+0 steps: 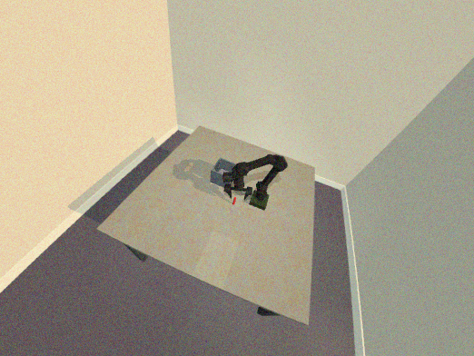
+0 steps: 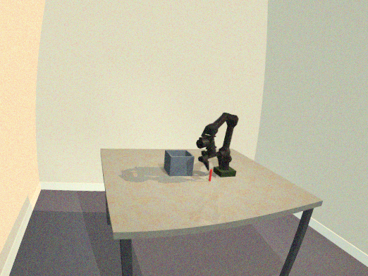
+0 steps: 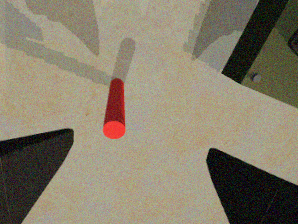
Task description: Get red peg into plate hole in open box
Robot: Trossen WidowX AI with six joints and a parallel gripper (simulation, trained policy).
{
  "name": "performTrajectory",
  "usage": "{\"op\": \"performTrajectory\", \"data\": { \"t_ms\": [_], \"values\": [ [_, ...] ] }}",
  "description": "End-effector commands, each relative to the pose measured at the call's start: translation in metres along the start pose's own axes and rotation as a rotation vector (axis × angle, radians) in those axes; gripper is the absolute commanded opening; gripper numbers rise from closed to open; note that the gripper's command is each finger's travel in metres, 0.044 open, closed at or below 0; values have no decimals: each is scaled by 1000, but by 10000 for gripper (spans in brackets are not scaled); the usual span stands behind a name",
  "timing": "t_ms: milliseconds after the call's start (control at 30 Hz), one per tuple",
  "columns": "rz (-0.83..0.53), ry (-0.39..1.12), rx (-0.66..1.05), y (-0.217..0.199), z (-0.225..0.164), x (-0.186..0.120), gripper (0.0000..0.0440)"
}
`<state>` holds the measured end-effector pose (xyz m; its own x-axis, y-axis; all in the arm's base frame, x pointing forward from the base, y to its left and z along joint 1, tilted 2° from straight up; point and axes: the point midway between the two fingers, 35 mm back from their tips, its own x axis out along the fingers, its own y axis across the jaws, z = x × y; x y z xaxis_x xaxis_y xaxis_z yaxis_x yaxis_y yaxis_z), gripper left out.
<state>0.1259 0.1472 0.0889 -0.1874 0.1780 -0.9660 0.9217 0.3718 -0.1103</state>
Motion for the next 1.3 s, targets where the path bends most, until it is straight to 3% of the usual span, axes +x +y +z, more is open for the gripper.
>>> {"op": "performTrajectory", "data": {
  "t_ms": [0,167,267,833,1267],
  "values": [
    [-16,-16,2,-1,5,12,440],
    [-15,-31,11,1,11,26,435],
    [-10,-38,13,2,14,34,411],
    [17,-31,-64,20,11,48,9],
    [159,83,-88,38,-12,10,0]
  ]
}}
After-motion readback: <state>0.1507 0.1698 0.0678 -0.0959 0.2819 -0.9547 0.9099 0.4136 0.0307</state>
